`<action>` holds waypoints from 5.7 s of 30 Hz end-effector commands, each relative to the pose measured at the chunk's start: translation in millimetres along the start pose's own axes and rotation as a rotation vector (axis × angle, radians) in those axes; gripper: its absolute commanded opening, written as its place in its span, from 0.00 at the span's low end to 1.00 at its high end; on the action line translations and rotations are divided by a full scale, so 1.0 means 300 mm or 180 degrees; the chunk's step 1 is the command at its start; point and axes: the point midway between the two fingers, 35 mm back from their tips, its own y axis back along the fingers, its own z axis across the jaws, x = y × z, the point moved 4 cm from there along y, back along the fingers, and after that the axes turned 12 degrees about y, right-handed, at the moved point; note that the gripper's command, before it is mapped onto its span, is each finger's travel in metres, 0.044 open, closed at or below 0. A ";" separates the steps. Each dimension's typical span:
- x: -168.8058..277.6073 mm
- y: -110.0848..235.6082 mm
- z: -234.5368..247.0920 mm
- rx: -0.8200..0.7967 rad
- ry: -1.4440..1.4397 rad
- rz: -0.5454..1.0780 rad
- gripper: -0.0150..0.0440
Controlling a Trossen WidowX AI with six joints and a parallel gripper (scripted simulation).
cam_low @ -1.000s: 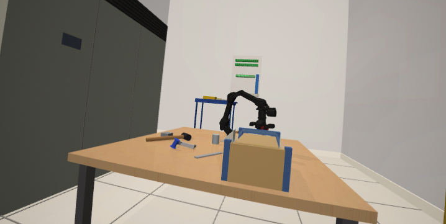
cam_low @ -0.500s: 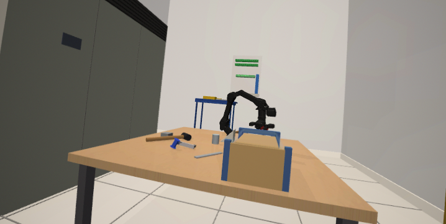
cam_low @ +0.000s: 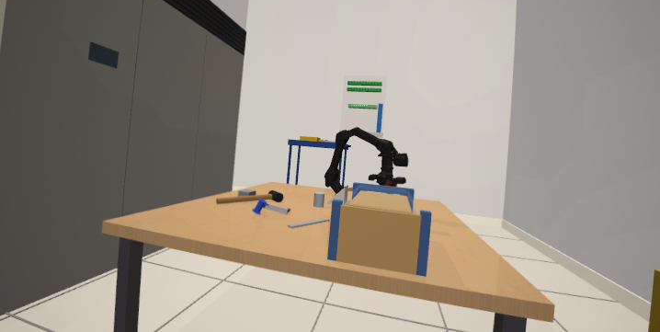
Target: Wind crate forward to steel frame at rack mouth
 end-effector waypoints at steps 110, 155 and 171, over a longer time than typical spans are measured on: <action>-0.006 -0.013 0.010 -0.0002 -0.0183 -0.0011 0.25; -0.004 -0.013 0.003 0.0011 -0.0005 -0.0005 0.25; -0.002 0.000 0.005 -0.0012 -0.0036 0.0000 0.61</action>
